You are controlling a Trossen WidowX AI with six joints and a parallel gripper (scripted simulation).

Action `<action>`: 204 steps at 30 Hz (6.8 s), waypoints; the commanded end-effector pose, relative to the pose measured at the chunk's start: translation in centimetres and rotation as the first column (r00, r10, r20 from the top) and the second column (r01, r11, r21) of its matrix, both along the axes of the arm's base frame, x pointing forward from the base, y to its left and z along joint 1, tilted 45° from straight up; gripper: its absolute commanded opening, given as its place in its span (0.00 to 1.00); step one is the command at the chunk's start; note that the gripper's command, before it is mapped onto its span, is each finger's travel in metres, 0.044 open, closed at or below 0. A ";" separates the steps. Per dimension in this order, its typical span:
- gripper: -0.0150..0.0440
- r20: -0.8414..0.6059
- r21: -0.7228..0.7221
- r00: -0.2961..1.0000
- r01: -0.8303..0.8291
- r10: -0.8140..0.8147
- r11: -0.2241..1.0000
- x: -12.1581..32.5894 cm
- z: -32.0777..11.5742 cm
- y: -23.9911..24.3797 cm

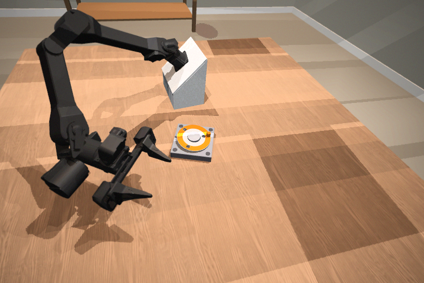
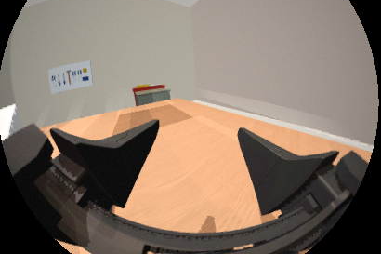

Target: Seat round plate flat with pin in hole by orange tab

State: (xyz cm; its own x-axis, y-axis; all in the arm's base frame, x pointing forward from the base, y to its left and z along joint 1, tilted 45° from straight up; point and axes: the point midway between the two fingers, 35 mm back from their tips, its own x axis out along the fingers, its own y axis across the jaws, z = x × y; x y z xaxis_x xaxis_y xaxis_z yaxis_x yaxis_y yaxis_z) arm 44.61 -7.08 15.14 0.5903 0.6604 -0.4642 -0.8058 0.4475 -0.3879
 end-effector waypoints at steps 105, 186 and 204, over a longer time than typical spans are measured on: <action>0.25 0.146 -0.729 0.036 0.679 -0.989 -0.083 -16.8 -20.2 7.9; 0.25 0.149 -0.731 0.037 0.677 -0.988 -0.085 -20.6 -16.0 3.3; 0.25 0.150 -0.731 0.037 0.677 -0.988 -0.086 -19.6 -14.2 2.0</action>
